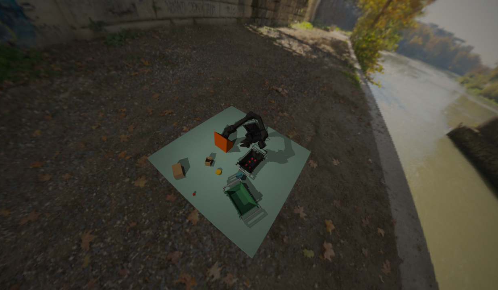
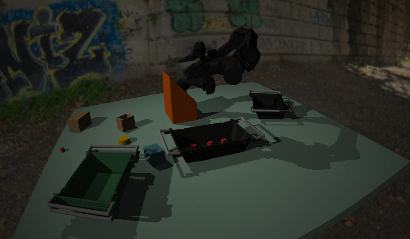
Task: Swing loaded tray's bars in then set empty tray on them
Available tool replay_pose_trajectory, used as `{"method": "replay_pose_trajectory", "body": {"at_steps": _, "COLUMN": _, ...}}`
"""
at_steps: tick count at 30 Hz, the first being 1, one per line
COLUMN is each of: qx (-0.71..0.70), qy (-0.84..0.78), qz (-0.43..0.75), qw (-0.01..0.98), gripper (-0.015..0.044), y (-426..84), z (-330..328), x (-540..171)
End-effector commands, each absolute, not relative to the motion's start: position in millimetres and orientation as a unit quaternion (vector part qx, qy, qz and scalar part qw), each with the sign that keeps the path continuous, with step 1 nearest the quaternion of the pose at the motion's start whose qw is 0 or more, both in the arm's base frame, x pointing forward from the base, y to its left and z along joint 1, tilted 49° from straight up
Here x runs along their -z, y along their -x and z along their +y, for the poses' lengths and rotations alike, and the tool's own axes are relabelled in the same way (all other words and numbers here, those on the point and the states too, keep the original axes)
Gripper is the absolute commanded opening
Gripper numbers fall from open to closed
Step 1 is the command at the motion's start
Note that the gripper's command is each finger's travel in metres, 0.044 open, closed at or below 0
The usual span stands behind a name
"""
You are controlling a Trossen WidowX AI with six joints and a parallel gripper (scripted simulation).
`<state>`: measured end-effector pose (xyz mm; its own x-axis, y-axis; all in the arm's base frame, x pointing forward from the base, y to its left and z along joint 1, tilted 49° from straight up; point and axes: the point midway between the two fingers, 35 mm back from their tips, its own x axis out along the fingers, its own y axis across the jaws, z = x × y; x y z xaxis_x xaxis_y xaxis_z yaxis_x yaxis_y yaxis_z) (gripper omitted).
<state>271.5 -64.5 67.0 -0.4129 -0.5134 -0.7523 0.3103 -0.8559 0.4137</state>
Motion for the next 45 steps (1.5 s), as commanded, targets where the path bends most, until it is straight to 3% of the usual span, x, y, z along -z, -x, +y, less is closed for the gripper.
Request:
{"method": "replay_pose_trajectory", "body": {"at_steps": 1, "qx": 0.834, "qy": -0.482, "qz": -0.105, "qw": 0.247, "gripper": 0.0374, "y": -271.5, "z": -64.5, "x": -67.0}}
{"method": "replay_pose_trajectory", "body": {"at_steps": 8, "qx": 0.835, "qy": -0.481, "qz": -0.098, "qw": 0.248, "gripper": 0.019, "y": -271.8, "z": -64.3, "x": -66.1}}
{"method": "replay_pose_trajectory", "body": {"at_steps": 12, "qx": 0.851, "qy": -0.45, "qz": 0.057, "qw": 0.265, "gripper": 0.0087, "y": -278.0, "z": -59.6, "x": -47.2}}
{"method": "replay_pose_trajectory", "body": {"at_steps": 20, "qx": 0.756, "qy": -0.401, "qz": 0.421, "qw": 0.3, "gripper": 0.0087, "y": -296.4, "z": -48.1, "x": -3.8}}
{"method": "replay_pose_trajectory", "body": {"at_steps": 29, "qx": 0.459, "qy": -0.376, "qz": 0.72, "qw": 0.361, "gripper": 0.0087, "y": -322.2, "z": -38.5, "x": 40.1}}
{"method": "replay_pose_trajectory", "body": {"at_steps": 36, "qx": 0.173, "qy": -0.361, "qz": 0.808, "qw": 0.432, "gripper": 0.0087, "y": -343.1, "z": -36.7, "x": 68.9}}
{"method": "replay_pose_trajectory", "body": {"at_steps": 45, "qx": -0.116, "qy": -0.32, "qz": 0.776, "qw": 0.531, "gripper": 0.0087, "y": -365.4, "z": -39.3, "x": 93.8}}
